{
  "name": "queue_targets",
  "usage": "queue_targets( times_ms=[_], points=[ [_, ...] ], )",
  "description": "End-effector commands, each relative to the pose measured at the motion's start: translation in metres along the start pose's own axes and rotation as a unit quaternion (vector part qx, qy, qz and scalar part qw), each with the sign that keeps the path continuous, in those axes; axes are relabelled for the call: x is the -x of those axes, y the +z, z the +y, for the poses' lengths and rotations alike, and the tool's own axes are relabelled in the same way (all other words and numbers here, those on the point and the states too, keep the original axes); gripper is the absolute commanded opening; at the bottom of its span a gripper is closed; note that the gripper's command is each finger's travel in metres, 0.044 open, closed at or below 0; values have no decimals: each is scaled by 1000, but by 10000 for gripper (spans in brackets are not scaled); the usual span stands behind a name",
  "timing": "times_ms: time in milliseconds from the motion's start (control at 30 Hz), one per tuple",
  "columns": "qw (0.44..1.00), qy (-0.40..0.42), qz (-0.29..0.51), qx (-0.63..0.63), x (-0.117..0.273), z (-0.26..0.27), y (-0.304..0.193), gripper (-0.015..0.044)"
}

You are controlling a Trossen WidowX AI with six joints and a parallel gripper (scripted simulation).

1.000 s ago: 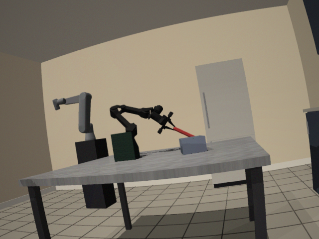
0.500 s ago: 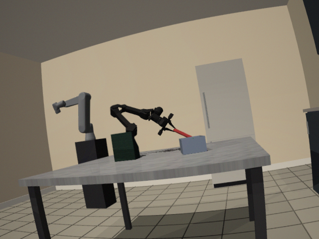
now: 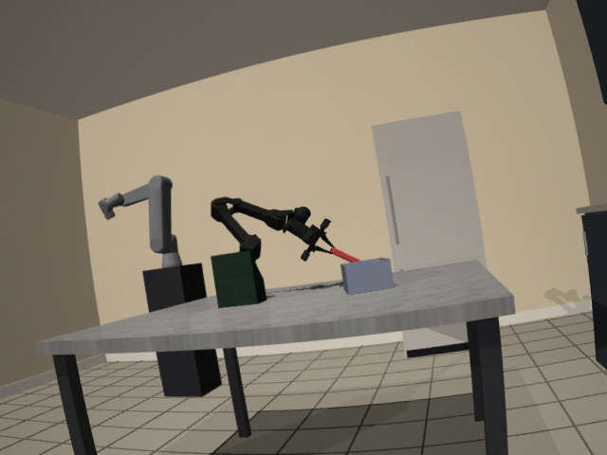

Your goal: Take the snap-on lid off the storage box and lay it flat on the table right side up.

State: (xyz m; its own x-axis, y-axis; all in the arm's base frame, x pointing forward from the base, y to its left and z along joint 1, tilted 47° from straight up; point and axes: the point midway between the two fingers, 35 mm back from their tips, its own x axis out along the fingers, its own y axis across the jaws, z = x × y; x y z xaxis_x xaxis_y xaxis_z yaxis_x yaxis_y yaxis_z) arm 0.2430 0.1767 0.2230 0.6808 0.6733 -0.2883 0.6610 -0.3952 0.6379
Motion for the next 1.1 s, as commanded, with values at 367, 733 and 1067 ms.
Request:
queue_targets(
  times_ms=[367,733,1067],
  points=[
    [1000,5,-3,-2,-8,-8,1,0],
    [1000,6,-3,-2,-14,-14,1,0],
    [1000,6,-2,-3,-19,-21,1,0]
  ],
)
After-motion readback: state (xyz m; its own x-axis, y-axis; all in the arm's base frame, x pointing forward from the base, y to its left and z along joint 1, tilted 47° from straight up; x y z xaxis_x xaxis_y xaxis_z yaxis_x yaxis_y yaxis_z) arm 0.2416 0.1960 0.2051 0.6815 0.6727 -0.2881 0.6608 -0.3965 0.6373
